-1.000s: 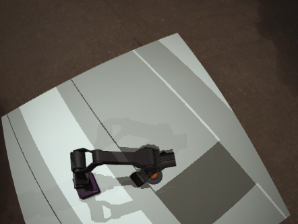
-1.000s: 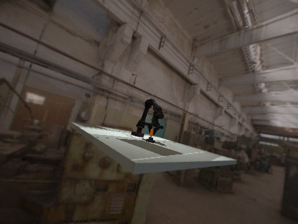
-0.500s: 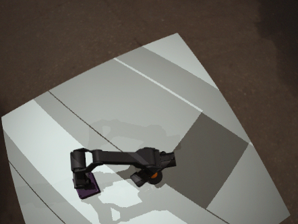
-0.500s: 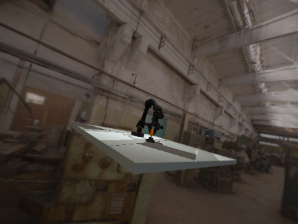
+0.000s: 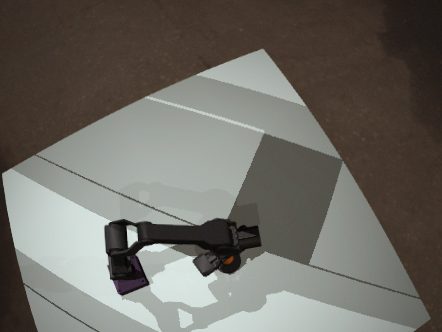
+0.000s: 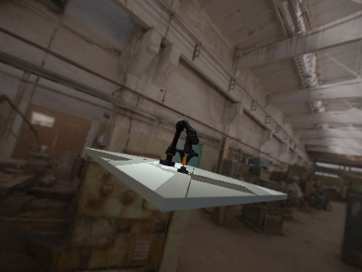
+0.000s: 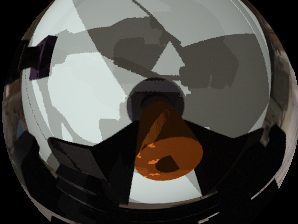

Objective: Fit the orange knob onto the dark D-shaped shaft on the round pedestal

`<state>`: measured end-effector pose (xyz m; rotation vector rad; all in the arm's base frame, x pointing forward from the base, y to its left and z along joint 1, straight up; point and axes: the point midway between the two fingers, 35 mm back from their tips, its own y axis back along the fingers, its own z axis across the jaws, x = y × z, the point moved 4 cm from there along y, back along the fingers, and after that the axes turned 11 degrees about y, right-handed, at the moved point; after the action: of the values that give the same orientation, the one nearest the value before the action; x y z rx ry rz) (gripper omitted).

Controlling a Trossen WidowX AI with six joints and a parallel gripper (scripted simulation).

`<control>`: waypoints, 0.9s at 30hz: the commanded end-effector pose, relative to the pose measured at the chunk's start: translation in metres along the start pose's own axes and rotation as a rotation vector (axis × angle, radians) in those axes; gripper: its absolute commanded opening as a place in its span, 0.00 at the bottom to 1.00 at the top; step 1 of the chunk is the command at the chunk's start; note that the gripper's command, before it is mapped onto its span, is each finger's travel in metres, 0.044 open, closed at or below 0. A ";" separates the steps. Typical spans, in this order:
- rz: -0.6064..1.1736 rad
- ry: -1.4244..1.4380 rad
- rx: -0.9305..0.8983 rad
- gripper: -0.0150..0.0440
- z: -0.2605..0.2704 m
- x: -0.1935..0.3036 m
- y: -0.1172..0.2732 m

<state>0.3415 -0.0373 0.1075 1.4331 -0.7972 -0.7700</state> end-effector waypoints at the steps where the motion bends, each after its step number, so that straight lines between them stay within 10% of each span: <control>1: 0.002 -0.013 0.002 0.25 0.000 0.000 0.000; 27: 0.002 0.059 0.002 0.25 0.000 0.000 -0.014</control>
<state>0.3410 -0.0372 0.0962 1.4509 -0.7510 -0.7214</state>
